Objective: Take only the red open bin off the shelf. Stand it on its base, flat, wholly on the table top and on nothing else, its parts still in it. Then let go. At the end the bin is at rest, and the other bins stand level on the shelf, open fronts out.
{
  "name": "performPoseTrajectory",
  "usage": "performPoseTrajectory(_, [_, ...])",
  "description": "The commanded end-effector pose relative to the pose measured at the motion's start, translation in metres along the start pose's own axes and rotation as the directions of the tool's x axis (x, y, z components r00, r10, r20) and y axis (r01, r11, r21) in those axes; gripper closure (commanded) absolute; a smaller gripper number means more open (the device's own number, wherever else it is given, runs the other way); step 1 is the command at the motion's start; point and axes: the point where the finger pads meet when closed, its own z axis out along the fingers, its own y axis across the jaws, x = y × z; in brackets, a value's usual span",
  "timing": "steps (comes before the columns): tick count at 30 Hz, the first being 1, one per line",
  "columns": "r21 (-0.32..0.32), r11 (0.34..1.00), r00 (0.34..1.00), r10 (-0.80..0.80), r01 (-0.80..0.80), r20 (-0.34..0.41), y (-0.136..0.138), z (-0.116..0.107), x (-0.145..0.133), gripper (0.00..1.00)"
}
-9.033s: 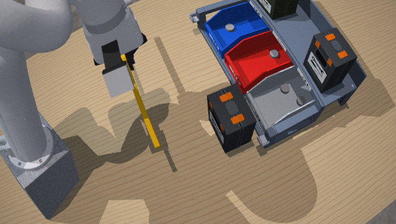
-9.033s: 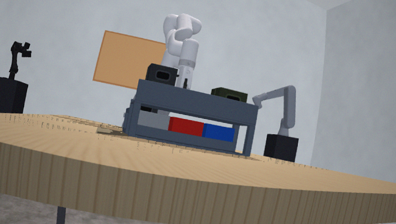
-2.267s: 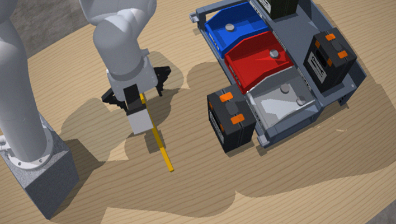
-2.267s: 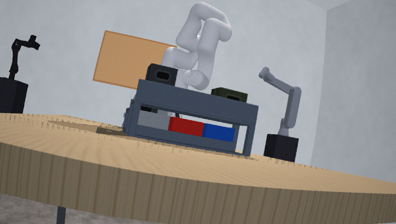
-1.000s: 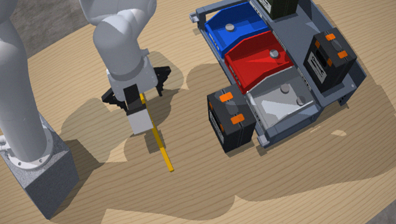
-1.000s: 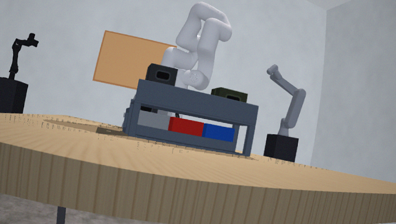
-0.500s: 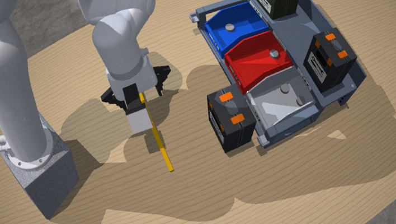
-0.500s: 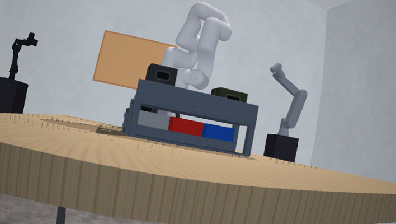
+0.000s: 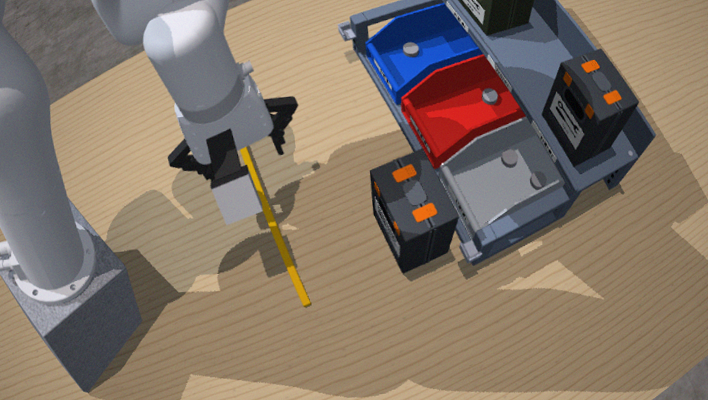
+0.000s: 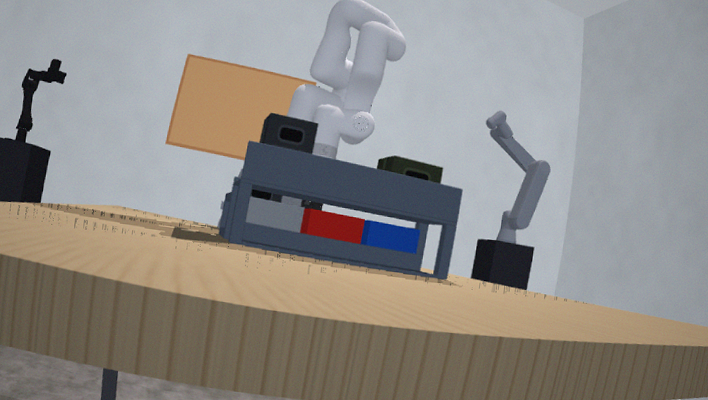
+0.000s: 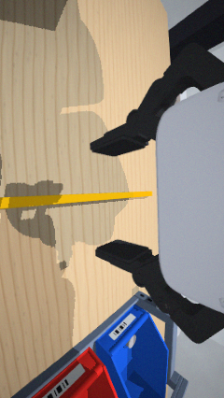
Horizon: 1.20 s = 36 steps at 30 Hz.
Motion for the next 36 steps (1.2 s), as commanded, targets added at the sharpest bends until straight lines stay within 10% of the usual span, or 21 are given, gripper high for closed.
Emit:
performPoseTrajectory(1, [-0.009,1.0,1.0,0.001,-0.001,0.005,-0.001,-0.022,0.0,0.0])
performPoseTrajectory(4, [-0.026,1.0,1.0,0.003,-0.002,0.013,-0.002,-0.055,0.0,0.0])
performPoseTrajectory(16, [-0.026,1.0,1.0,0.003,-0.002,0.013,-0.002,-0.055,0.0,0.0])
performPoseTrajectory(17, [0.093,0.996,1.0,0.005,-0.002,-0.029,-0.002,-0.06,0.0,0.0])
performPoseTrajectory(21, [-0.026,1.0,1.0,0.003,-0.002,0.013,-0.003,-0.083,0.001,0.0])
performPoseTrajectory(33, [-0.026,1.0,1.0,0.003,-0.002,0.013,-0.003,-0.083,0.001,0.0])
performPoseTrajectory(34, [0.113,0.994,0.997,0.015,-0.007,-0.073,-0.003,-0.081,0.0,0.0])
performPoseTrajectory(36, [0.043,0.999,1.0,0.008,-0.006,-0.03,-0.003,-0.077,0.001,0.0])
